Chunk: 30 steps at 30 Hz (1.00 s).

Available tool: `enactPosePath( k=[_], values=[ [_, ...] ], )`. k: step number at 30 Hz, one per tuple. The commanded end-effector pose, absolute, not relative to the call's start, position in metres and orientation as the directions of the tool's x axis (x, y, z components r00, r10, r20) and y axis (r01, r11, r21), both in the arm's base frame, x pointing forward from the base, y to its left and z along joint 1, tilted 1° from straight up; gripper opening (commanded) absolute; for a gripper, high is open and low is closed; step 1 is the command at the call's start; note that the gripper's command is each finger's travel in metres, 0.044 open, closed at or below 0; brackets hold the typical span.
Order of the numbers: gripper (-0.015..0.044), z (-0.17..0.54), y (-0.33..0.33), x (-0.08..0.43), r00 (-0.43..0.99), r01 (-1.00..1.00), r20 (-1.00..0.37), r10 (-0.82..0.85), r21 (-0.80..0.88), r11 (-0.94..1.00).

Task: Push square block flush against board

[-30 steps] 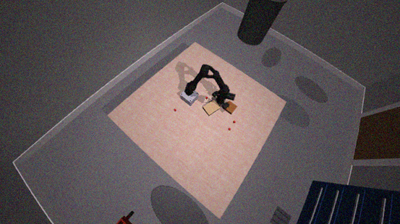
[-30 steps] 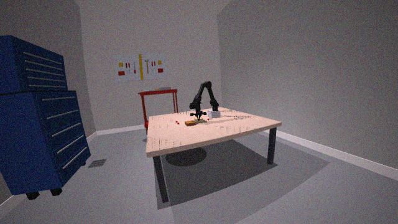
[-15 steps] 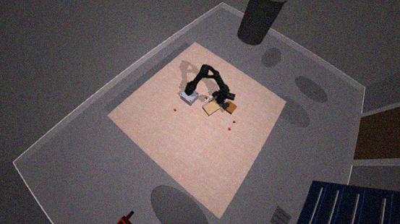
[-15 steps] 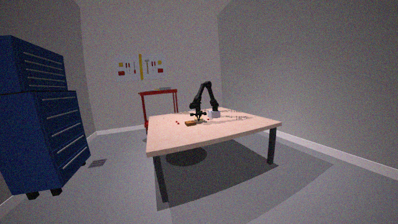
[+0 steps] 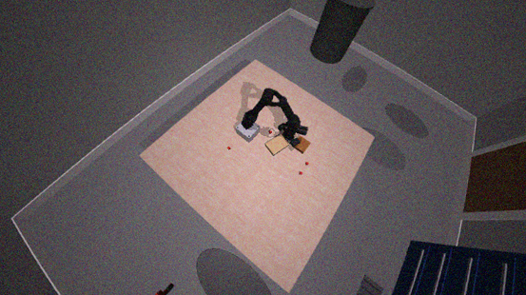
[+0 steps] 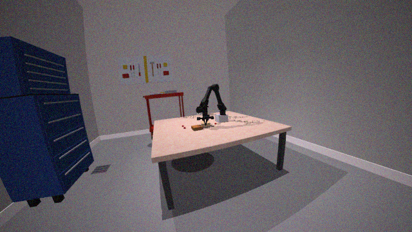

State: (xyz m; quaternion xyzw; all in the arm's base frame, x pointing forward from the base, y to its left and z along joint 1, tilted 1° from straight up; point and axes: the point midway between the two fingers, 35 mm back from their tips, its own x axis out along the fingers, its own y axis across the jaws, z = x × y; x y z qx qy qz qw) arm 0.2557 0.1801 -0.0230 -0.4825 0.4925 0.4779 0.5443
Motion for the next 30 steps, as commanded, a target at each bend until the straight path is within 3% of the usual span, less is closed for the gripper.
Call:
enactPosePath(
  k=[1, 30],
  values=[
    [0.0, -0.0259, 0.1748, 0.2525, 0.049, -0.996, -0.998, 0.027, -0.047, 0.076],
    [0.0, -0.0253, 0.1832, 0.2543, 0.049, -0.996, -0.998, 0.027, -0.047, 0.076]
  ],
)
